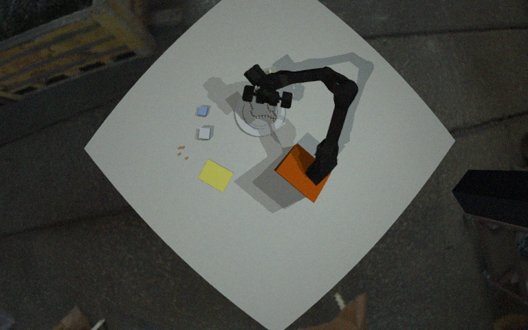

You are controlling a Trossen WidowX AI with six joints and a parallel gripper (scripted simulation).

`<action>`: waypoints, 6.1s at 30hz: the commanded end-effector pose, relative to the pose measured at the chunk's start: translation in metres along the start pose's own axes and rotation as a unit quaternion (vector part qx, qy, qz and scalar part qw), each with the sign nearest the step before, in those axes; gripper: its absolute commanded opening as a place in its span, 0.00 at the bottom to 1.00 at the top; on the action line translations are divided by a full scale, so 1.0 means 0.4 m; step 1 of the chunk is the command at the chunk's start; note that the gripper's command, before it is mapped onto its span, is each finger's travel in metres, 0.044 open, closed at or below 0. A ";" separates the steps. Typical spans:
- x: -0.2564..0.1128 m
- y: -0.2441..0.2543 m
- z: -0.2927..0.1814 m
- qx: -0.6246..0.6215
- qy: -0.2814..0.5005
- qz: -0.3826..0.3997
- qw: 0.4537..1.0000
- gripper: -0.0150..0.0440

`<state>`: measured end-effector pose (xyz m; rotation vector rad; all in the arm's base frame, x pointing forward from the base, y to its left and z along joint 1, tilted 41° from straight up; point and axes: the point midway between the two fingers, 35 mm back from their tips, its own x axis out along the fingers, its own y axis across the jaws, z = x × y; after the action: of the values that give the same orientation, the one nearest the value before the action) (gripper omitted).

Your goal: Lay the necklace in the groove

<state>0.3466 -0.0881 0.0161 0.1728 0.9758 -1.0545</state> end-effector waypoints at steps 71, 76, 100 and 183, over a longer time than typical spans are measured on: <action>-0.015 -0.028 0.016 -0.003 0.001 0.000 1.000 1.00; -0.015 -0.028 0.016 -0.003 0.001 0.000 1.000 1.00; -0.077 -0.018 -0.013 0.039 0.003 0.003 0.999 0.46; -0.015 -0.033 -0.009 0.039 0.002 0.000 0.999 0.25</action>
<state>0.3348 -0.0875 0.0188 0.2337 0.9416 -1.0943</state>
